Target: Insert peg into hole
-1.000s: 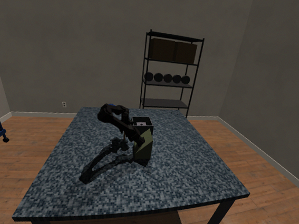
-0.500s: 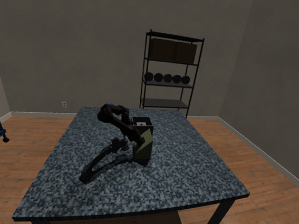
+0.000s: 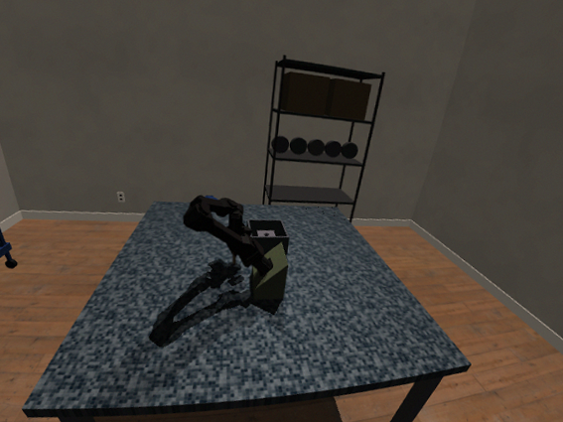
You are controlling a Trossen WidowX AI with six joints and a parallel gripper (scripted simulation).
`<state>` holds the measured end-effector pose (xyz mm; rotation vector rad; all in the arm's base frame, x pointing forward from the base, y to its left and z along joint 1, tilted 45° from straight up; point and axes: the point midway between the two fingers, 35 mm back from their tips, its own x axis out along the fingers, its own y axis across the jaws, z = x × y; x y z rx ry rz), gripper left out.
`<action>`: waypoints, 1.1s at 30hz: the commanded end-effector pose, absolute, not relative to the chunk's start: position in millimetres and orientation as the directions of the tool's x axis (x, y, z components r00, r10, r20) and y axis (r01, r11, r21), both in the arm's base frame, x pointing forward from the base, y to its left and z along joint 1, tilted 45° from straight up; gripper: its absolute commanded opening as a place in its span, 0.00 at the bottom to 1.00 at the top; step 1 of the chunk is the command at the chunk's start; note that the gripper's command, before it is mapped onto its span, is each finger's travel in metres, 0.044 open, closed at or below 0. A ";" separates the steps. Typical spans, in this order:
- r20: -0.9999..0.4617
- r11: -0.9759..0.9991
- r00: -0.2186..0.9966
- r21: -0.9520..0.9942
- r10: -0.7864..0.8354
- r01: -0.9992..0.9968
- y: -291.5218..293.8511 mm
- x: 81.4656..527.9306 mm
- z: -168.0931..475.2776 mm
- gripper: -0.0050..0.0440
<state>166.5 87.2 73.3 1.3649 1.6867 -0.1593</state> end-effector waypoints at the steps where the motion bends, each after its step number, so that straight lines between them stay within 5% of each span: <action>1: -0.712 0.376 0.056 0.434 0.700 0.819 83.2 169.2 76.9 0.10; 33: -0.719 0.376 0.055 0.426 0.693 0.823 30.9 173.6 120.2 0.10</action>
